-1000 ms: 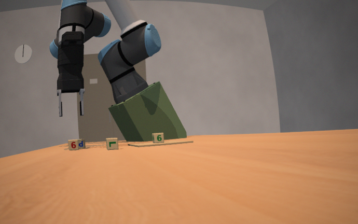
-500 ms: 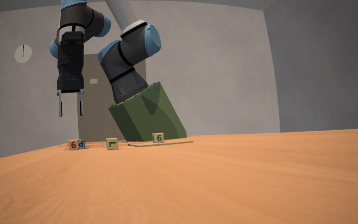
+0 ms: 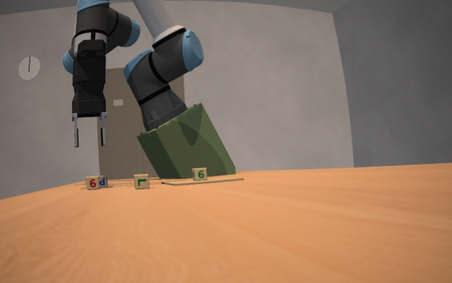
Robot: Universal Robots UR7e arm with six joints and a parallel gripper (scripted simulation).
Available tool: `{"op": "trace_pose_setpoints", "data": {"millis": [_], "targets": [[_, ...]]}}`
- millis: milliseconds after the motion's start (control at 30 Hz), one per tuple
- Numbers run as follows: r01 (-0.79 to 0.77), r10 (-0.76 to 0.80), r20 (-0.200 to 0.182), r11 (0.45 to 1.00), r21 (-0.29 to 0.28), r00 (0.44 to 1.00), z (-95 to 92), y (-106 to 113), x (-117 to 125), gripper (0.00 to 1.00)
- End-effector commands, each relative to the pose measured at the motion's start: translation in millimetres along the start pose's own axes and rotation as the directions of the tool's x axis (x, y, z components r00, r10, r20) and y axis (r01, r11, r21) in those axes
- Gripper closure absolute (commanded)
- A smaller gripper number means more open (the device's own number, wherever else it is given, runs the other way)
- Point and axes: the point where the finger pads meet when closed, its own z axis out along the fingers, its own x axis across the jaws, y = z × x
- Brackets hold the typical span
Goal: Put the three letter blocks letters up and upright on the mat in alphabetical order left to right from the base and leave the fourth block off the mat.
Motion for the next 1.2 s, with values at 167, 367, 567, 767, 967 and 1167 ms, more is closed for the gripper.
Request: {"op": "trace_pose_setpoints", "data": {"millis": [167,367,567,767,967,1167], "targets": [[-0.002,0.002,-0.003,1.0,0.003,1.0,-1.2,-1.0,1.9,0.0],[-0.002,0.002,-0.002,1.0,0.002,1.0,0.1,-0.8,1.7,0.0],[-0.003,0.003,-0.001,1.0,0.0,1.0,4.1,-0.1,1.4,0.0],[-0.002,0.002,0.0,1.0,0.0,1.0,8.0,0.2,0.8,0.0],[-0.002,0.002,0.001,1.0,-0.001,1.0,16.1,0.8,-0.1,0.0],[-0.002,0.002,0.001,1.0,-0.001,1.0,25.3,0.5,0.2,0.0]]}}
